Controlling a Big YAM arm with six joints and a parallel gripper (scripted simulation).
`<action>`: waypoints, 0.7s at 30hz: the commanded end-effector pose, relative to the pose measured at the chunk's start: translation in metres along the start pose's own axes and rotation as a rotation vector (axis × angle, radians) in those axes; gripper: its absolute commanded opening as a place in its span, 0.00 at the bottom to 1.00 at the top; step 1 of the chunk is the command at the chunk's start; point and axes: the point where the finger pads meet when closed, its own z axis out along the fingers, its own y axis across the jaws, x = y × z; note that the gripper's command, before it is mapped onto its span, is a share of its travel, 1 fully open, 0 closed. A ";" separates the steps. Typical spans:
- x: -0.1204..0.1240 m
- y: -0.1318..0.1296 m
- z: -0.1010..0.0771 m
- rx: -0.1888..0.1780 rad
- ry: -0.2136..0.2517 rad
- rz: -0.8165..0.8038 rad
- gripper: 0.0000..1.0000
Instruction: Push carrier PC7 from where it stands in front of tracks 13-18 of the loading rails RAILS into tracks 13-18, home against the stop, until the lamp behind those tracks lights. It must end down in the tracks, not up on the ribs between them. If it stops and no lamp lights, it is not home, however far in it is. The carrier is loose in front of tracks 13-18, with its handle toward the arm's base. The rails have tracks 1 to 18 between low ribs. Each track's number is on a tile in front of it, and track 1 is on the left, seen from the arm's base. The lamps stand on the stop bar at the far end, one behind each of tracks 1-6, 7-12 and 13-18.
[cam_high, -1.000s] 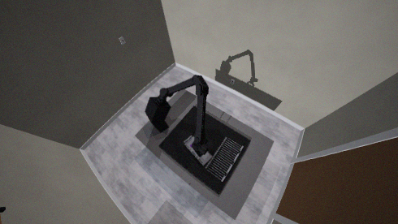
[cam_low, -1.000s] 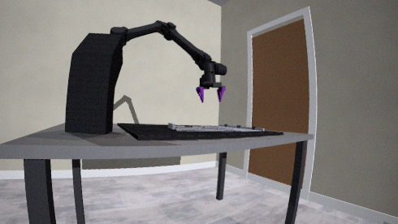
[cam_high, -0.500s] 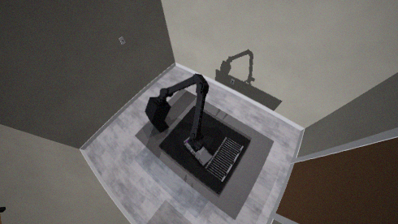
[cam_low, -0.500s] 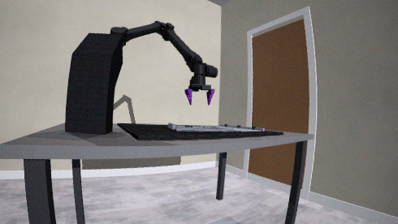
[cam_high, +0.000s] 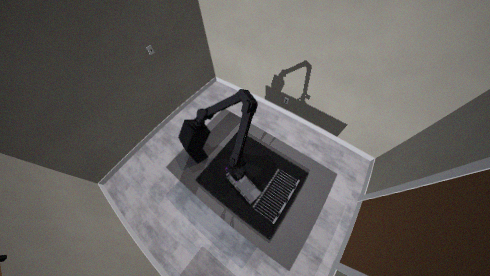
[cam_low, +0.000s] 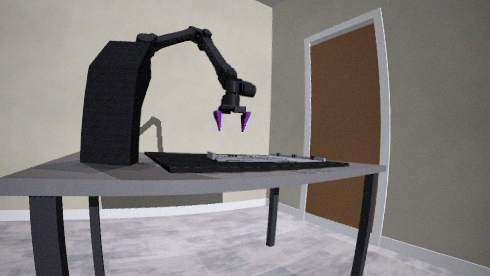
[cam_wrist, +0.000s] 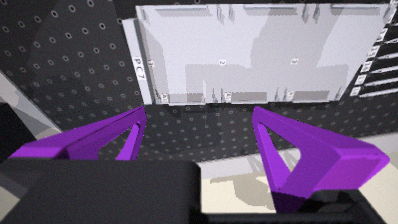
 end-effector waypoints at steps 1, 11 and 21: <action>-0.013 0.006 -0.004 0.017 -0.011 -0.029 1.00; -0.016 0.058 -0.001 -0.006 -0.019 -0.031 1.00; -0.015 0.063 -0.003 0.009 -0.018 -0.029 1.00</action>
